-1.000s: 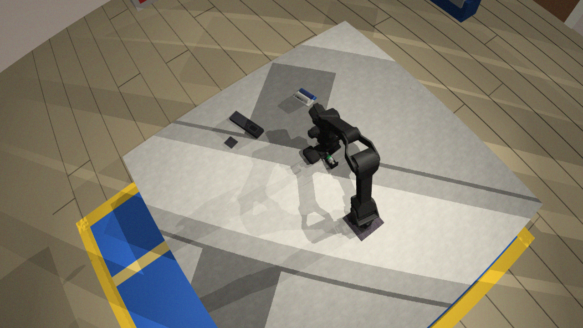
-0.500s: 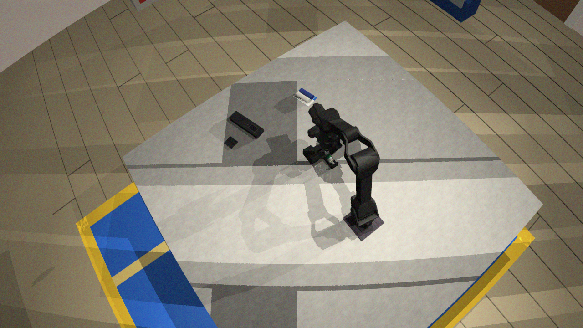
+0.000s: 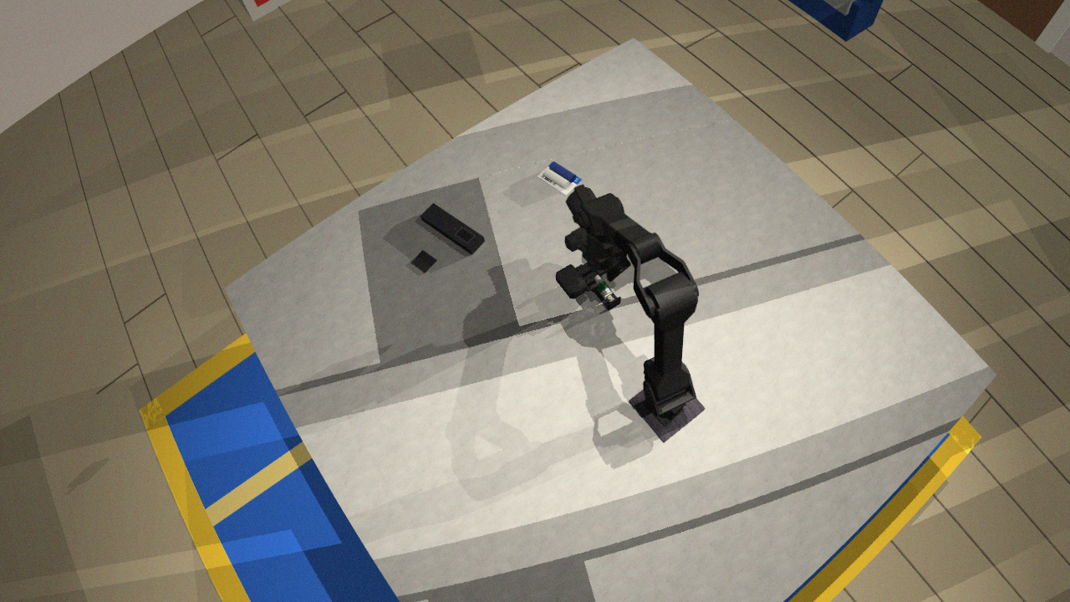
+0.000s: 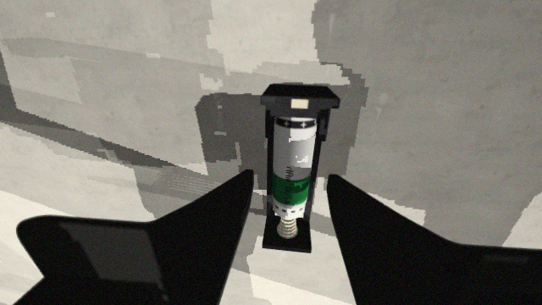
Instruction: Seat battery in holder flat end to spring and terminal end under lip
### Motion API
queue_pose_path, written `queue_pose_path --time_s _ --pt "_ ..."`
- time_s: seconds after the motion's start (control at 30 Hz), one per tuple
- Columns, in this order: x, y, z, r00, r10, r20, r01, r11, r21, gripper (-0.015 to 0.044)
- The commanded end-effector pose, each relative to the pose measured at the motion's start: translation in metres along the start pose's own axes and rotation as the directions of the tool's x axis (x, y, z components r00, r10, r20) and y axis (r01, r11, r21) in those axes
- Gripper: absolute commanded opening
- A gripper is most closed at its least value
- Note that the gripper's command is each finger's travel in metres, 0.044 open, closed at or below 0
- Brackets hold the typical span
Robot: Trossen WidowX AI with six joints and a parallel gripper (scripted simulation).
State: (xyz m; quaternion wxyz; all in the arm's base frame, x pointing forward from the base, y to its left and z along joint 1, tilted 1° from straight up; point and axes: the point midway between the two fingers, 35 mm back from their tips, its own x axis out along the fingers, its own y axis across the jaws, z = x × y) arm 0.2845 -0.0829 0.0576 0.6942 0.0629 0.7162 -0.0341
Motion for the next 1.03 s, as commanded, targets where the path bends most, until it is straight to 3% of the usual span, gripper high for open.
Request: queue_pose_path --time_s 0.0,0.23,1.0 --pt "-0.019 0.0 0.002 1.0 -0.002 0.01 0.002 1.0 0.0 0.0272" --pt "-0.073 0.002 -0.004 1.0 -0.002 0.015 0.002 1.0 -0.001 0.044" --pt "-0.074 0.002 -0.004 1.0 -0.002 0.015 0.002 1.0 -0.001 0.044"
